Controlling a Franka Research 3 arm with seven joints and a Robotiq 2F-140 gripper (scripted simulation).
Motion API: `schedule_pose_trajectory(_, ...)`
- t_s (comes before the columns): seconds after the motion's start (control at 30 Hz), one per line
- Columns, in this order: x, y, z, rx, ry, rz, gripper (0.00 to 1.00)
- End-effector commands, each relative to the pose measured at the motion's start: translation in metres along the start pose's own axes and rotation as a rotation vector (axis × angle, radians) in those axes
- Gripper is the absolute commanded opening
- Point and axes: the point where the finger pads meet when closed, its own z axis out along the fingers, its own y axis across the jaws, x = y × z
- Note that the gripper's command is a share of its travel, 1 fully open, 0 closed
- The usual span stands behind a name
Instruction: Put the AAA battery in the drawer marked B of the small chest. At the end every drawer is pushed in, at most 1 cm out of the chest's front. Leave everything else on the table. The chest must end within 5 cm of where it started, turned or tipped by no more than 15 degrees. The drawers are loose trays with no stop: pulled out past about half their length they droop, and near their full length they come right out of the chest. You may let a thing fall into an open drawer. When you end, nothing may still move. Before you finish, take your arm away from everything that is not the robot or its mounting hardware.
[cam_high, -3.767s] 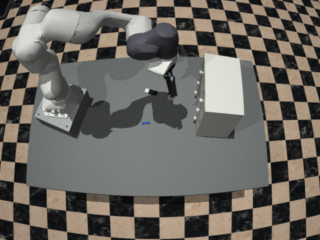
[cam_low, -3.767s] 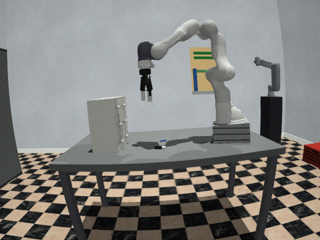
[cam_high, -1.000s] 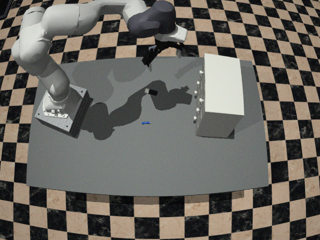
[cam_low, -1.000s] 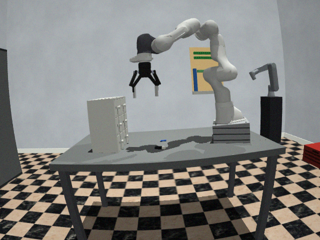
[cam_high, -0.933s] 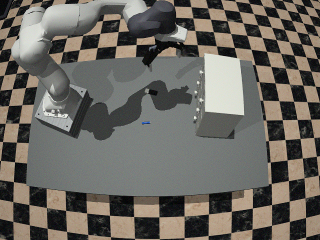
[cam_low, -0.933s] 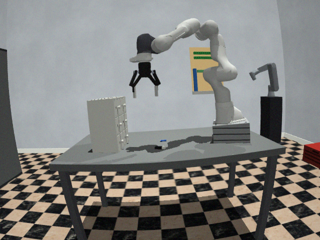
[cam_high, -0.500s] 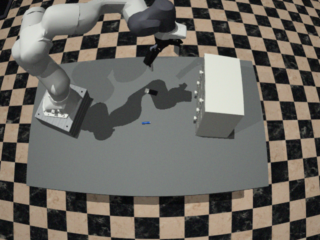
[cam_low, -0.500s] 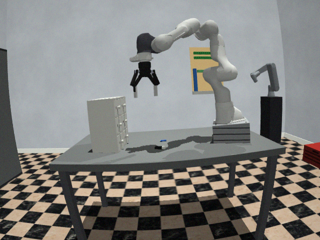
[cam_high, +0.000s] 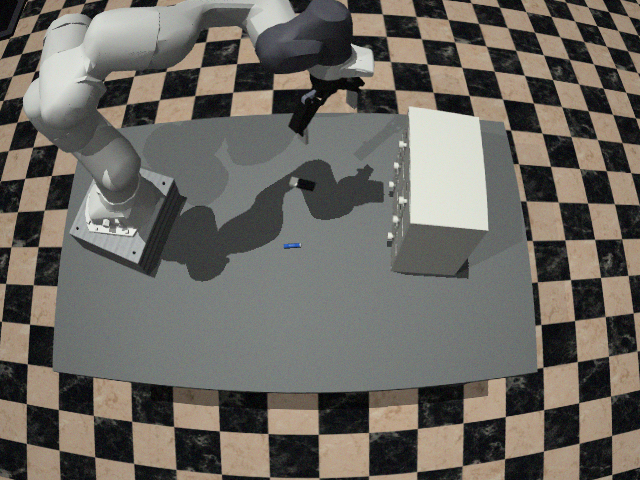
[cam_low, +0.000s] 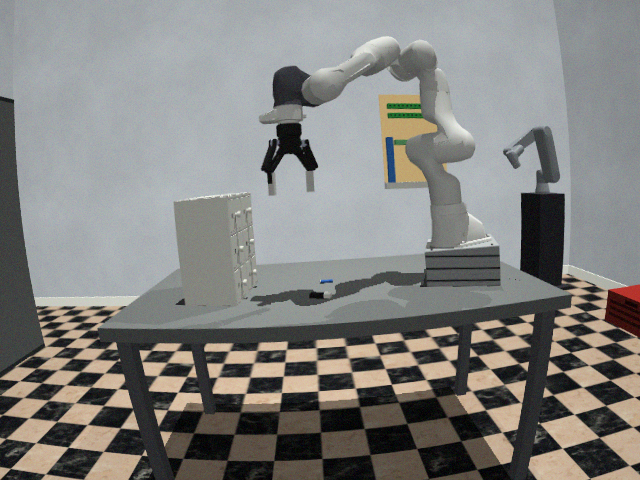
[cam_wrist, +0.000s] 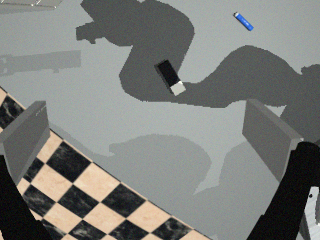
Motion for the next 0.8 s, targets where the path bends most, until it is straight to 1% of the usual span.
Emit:
schedule_pose_trajectory(0.0, -0.0006, 0.0005, -0.0002, -0.002, -0.004, -0.020, 1.00)
schedule_pose_trajectory(0.2, -0.0006, 0.0005, -0.0002, -0.002, -0.004, -0.020, 1.00)
schedule_pose_trajectory(0.23, -0.0066, -0.0034, -0.0022, -0.002, -0.005, -0.144, 1.00)
schedule_pose_trajectory(0.77, -0.0066, -0.0034, -0.0022, -0.002, -0.005, -0.144, 1.00)
